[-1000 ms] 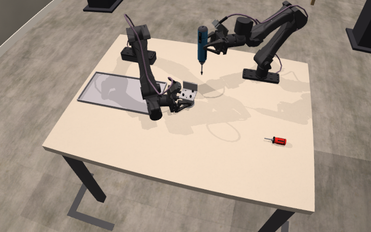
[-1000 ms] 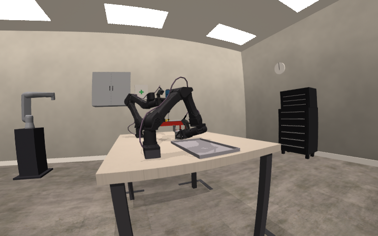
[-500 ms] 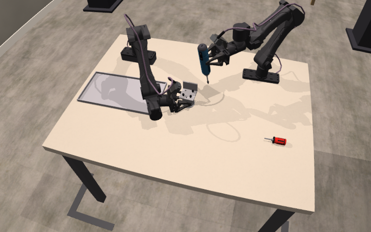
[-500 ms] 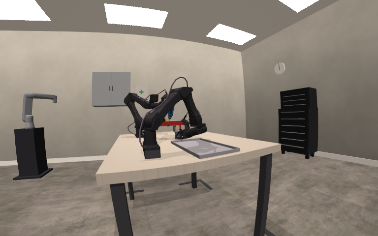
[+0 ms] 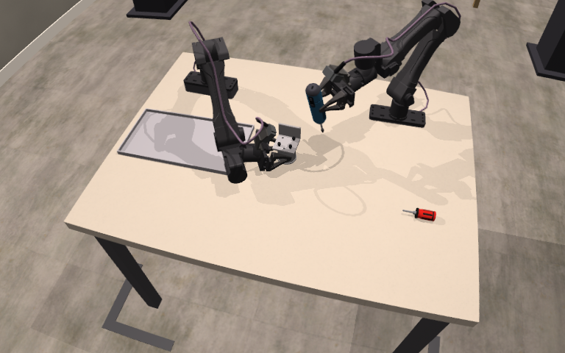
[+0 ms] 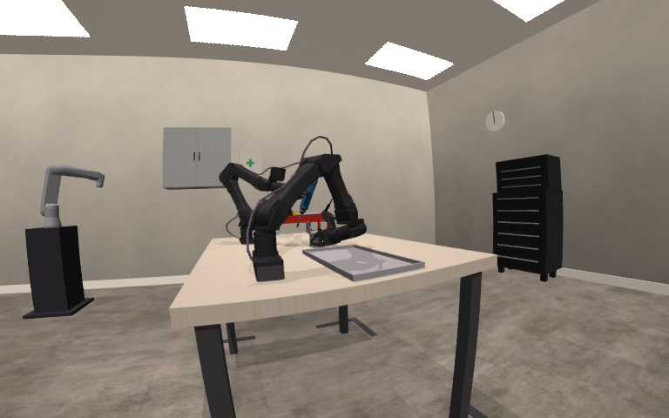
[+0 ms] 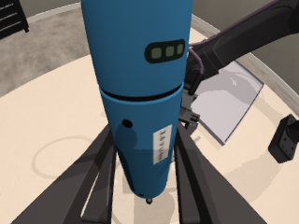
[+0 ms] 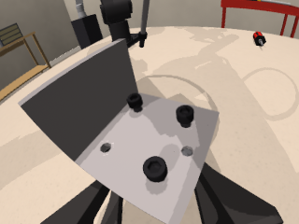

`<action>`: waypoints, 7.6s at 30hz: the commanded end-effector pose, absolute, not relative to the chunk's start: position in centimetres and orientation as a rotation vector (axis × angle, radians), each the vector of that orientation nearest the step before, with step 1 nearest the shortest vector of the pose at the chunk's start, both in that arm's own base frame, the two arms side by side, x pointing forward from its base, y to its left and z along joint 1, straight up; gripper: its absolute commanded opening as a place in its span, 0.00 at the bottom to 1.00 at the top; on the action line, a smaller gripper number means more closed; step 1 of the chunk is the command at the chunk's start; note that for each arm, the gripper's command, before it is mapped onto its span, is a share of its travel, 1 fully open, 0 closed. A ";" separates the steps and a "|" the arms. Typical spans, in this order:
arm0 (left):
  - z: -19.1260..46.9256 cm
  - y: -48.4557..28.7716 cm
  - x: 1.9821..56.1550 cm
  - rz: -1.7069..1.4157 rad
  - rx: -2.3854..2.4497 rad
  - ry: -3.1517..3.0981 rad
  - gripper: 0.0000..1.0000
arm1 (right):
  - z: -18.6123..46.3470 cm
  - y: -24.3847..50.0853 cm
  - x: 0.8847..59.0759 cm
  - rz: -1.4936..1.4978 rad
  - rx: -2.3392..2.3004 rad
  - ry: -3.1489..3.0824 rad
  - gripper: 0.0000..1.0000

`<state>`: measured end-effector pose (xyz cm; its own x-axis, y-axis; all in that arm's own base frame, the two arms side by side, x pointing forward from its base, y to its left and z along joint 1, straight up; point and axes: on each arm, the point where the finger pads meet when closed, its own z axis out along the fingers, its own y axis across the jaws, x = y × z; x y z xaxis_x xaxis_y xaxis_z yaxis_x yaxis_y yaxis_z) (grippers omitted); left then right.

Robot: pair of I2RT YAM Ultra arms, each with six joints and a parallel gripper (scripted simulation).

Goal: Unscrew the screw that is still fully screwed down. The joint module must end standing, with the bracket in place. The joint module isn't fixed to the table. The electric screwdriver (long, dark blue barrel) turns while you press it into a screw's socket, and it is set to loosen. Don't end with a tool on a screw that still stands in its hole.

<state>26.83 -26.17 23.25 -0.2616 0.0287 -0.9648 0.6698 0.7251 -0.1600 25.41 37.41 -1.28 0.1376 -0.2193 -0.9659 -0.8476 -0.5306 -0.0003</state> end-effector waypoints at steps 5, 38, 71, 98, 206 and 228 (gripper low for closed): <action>27.6 -26.0 27.9 -0.719 0.468 1.665 0.42 | -0.2 38.1 25.6 1.432 -1.833 0.975 0.59; 23.8 -20.8 32.4 -0.646 0.188 1.954 0.42 | -0.2 38.1 25.6 1.432 -1.833 0.975 0.59; 19.6 -13.7 35.1 -0.540 -0.216 2.210 0.42 | -0.2 38.1 25.6 1.432 -1.833 0.975 0.59; 14.9 -6.6 34.8 -0.398 -0.673 2.408 0.42 | -0.2 38.1 25.6 1.432 -1.833 0.975 0.59; 12.9 7.9 24.3 -0.024 -2.167 2.238 0.42 | -0.2 38.1 25.6 1.432 -1.833 0.975 0.59; 8.2 7.8 23.8 0.005 -2.197 2.260 0.42 | -0.2 38.1 25.6 1.432 -1.833 0.975 0.59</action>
<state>23.62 7.98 8.88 -0.0316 -0.9995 0.0040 -0.9994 0.0317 0.0116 25.41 37.41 -1.28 0.1376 -0.2193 -0.9659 -0.8476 -0.5306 -0.0003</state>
